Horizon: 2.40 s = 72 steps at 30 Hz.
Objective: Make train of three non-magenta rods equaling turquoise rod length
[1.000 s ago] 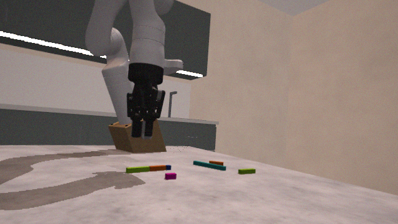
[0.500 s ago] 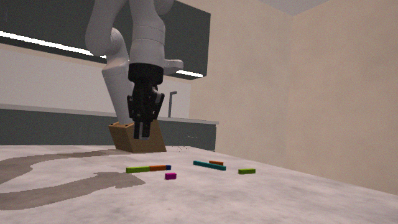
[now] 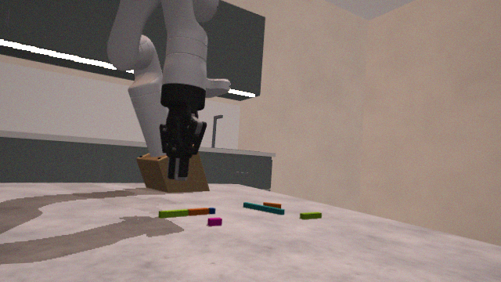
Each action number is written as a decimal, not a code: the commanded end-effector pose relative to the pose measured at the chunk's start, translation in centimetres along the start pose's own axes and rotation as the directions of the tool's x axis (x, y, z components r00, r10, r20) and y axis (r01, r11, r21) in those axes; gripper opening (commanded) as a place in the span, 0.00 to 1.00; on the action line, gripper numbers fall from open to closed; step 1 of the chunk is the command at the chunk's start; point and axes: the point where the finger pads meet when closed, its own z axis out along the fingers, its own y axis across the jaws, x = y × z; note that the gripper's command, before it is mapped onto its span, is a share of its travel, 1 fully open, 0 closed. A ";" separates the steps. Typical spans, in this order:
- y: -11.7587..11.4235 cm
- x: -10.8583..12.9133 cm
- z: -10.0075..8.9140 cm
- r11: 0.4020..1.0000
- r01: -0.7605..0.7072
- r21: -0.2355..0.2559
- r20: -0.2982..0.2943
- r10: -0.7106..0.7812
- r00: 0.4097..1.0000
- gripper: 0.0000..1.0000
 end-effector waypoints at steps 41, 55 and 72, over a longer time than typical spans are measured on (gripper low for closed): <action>-0.4 0.3 4.6 1.000 -0.009 0.006 -0.003 0.009 1.000 0.24; -0.3 0.3 4.5 1.000 -0.008 0.005 -0.004 0.008 1.000 0.24; -0.3 0.3 4.5 1.000 -0.008 0.005 -0.004 0.008 1.000 0.24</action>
